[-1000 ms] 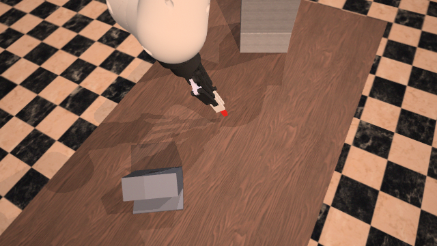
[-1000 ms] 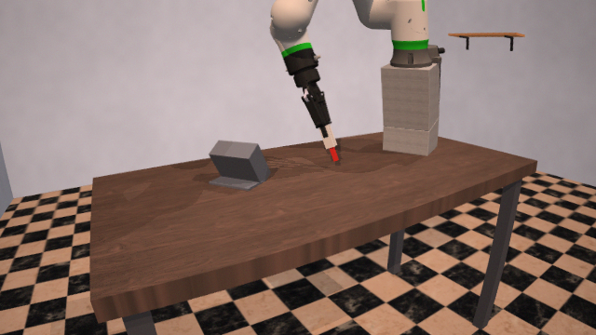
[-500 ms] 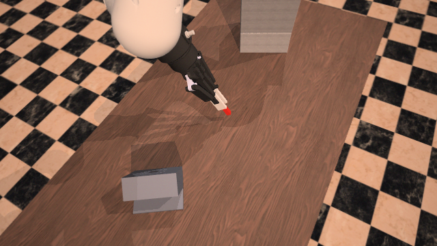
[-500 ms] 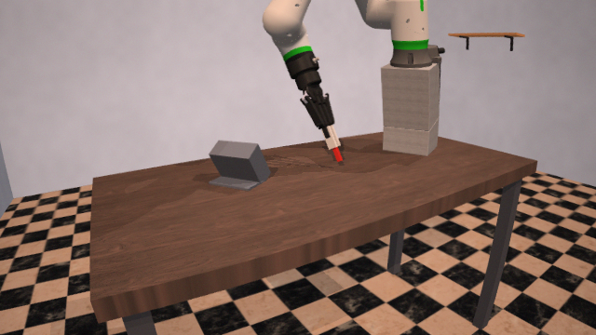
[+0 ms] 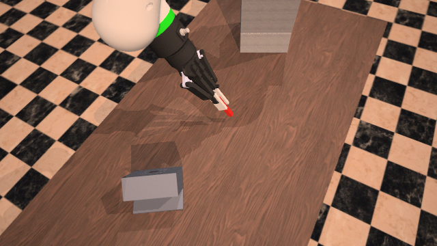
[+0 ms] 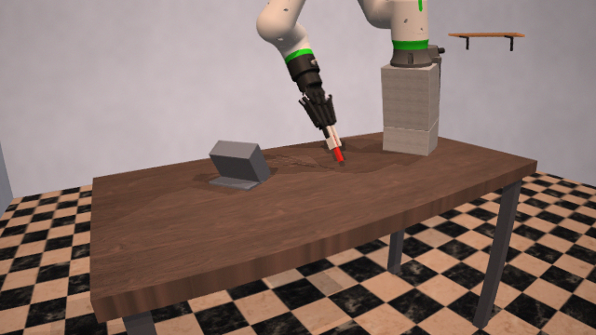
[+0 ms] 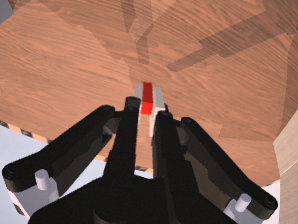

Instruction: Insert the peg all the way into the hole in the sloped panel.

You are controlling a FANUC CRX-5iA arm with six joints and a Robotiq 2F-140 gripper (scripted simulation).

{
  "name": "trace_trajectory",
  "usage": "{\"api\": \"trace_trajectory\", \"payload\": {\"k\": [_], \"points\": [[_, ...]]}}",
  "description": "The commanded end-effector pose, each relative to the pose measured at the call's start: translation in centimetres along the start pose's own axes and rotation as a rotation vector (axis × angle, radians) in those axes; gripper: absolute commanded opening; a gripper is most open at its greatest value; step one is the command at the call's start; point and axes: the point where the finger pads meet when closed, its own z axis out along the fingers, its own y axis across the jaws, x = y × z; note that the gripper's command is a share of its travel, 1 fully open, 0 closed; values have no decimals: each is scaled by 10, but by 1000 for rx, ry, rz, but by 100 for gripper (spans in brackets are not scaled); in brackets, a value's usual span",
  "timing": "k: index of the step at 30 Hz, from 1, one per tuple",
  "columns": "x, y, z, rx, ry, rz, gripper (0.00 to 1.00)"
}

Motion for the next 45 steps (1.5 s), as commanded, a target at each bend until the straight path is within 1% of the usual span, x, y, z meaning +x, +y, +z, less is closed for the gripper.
{"api": "trace_trajectory", "payload": {"k": [1, 11, 13, 28, 30, 45], "points": [[0, -1, 0, 24, -19, 42, 0], [0, -8, -2, 103, -77, 168, 0], [0, -8, -2, 103, -77, 168, 0], [5, -27, -12, 236, -162, 347, 0], [5, -27, -12, 236, -162, 347, 0], [19, -52, -30, 385, -245, 514, 0]]}}
